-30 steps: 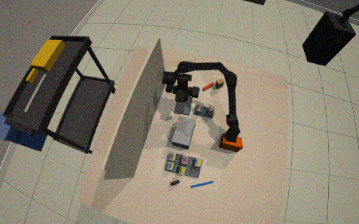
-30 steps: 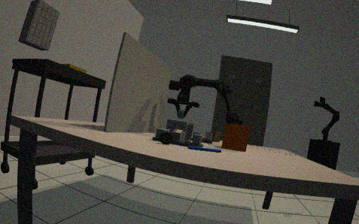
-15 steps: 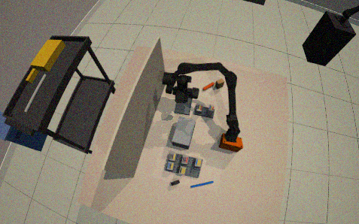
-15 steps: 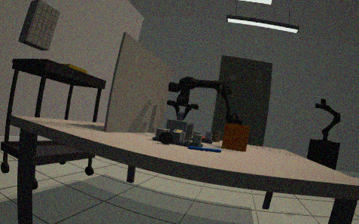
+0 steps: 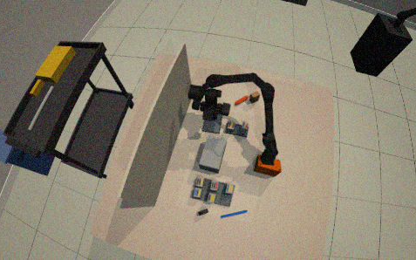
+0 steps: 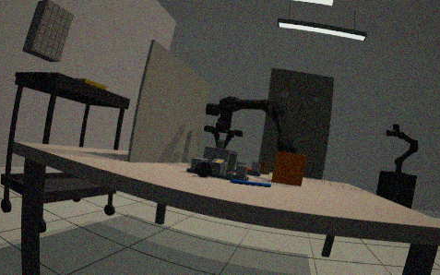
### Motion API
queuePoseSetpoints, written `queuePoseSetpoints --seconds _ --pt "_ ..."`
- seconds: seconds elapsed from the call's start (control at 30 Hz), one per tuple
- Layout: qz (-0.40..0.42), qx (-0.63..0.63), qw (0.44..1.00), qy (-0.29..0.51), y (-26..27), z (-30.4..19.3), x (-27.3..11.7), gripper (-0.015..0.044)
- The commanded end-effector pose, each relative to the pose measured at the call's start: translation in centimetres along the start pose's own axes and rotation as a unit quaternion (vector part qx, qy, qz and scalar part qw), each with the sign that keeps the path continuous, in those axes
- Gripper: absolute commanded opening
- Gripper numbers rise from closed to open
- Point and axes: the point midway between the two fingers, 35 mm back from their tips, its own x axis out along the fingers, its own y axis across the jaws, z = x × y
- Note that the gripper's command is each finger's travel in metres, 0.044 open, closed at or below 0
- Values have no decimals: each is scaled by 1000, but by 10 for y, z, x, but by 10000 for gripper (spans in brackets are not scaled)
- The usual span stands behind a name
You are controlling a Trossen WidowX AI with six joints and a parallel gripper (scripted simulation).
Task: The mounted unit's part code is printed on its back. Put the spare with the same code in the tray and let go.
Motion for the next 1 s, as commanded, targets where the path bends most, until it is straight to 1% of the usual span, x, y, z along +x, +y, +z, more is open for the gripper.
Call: queuePoseSetpoints --seconds 0.0,0.97 --pt "-1 -1 1000 2 0 -1 3 0" --pt "-1 0 1000 2 0 -1 26 0"
